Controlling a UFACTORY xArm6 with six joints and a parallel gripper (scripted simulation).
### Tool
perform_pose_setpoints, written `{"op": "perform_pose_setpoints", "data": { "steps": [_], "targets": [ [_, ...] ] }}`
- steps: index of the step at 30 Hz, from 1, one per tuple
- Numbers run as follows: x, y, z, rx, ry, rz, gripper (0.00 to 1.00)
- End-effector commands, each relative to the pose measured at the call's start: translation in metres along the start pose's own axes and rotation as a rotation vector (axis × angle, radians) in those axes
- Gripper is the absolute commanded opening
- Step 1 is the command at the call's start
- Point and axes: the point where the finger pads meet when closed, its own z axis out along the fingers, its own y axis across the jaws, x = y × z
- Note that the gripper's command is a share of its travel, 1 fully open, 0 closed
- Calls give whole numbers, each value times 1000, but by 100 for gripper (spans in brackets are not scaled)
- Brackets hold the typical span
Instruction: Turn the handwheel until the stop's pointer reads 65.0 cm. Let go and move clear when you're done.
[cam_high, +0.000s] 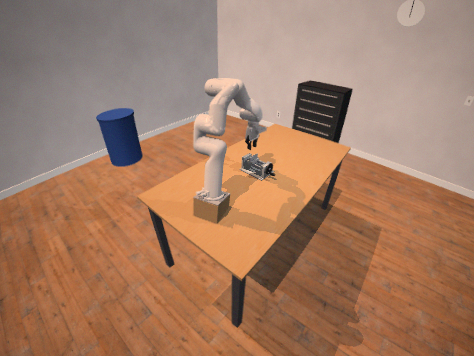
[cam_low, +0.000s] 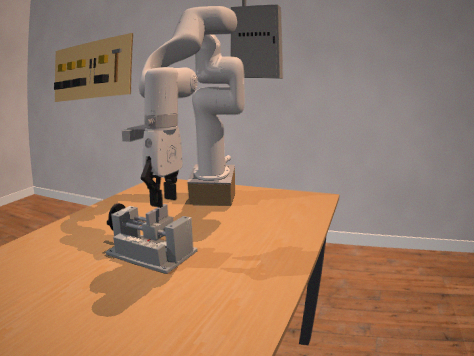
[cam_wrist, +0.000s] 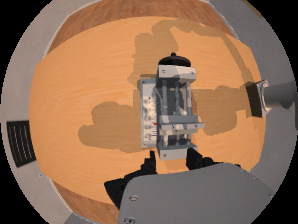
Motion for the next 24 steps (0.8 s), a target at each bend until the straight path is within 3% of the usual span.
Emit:
{"op": "perform_pose_setpoints", "data": {
  "steps": [1,9,17,24],
  "targets": [
    [0,-1,-2,4,-1,0,57],
    [10,0,-2,4,-1,0,57],
    [87,14,-2,4,-1,0,57],
    [131,22,-1,4,-1,0,57]
  ]
}}
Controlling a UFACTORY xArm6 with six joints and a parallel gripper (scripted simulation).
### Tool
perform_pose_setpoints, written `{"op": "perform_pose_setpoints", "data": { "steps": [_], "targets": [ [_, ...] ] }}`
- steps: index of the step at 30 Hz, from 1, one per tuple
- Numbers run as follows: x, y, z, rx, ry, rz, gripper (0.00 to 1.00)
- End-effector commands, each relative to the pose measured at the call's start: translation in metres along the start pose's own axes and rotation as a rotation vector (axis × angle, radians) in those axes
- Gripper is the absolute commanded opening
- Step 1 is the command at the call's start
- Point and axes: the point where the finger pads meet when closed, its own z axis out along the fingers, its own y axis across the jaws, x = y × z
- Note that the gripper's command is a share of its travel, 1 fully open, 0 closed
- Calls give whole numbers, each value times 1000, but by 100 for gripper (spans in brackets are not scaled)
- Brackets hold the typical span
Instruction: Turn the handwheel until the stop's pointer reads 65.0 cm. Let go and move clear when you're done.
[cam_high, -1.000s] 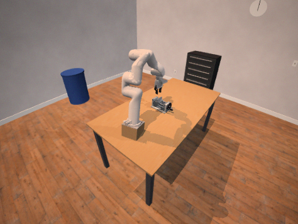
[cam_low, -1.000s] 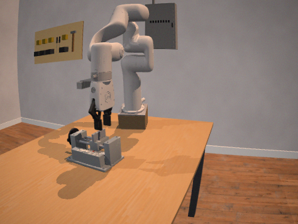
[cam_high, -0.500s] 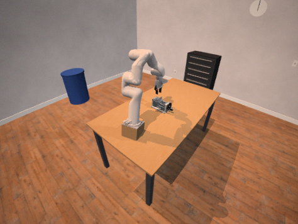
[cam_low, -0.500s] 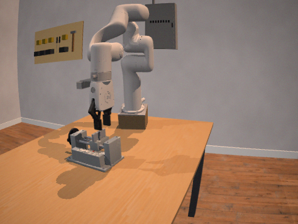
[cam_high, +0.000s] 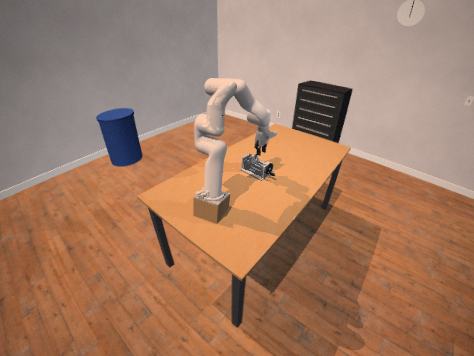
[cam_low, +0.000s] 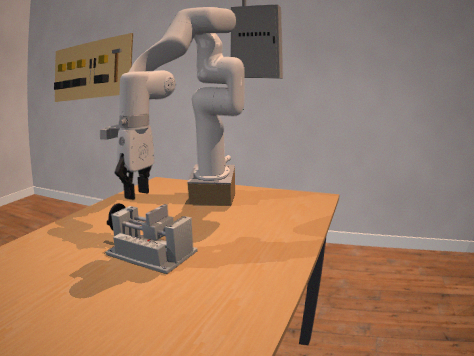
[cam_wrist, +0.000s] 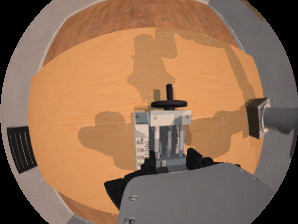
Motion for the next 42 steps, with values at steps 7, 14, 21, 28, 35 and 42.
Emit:
{"op": "perform_pose_setpoints", "data": {
  "steps": [7,14,21,28,35,42],
  "targets": [
    [87,13,-2,7,-10,-6,57],
    [128,20,-1,7,-10,-6,57],
    [129,20,-1,7,-10,-6,57],
    [129,20,19,7,-10,-6,57],
    [129,20,50,7,-10,-6,57],
    [129,20,50,7,-10,-6,57]
  ]
}}
